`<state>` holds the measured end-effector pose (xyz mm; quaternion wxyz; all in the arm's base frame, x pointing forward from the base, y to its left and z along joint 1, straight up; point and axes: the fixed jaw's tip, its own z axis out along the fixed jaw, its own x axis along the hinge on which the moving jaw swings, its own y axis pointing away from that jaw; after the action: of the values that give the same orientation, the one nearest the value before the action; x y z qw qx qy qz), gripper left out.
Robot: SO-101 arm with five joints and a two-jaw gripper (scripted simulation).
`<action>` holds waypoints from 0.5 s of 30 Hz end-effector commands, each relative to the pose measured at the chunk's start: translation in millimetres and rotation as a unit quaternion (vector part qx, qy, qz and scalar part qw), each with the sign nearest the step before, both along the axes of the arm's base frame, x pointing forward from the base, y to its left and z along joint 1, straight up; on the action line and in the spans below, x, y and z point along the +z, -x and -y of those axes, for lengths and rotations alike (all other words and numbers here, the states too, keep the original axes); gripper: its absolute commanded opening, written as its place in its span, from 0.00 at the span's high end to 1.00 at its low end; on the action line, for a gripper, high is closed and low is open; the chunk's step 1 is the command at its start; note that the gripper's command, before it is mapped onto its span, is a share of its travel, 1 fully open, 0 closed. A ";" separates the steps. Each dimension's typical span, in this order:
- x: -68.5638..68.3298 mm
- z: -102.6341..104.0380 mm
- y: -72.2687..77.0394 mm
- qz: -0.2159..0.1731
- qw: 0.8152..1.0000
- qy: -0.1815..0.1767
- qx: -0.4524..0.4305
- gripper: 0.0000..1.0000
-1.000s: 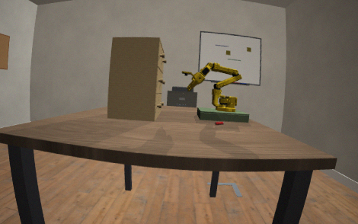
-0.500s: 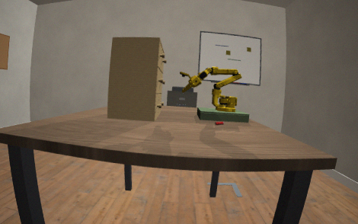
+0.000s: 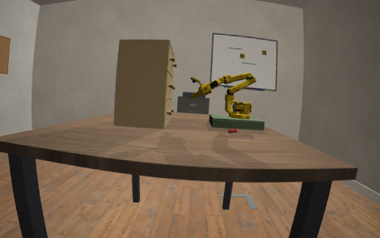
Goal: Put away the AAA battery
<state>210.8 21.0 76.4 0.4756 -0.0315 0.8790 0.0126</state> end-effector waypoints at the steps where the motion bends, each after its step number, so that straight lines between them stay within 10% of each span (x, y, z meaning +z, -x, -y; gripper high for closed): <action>1: -2.7 3.4 -3.5 0.026 1.000 -0.007 -0.012 0.65; 15: 6.0 10.1 -9.7 0.111 0.993 -0.016 -0.030 0.70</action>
<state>218.7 13.3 80.4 0.5548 -0.0077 0.8319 0.0089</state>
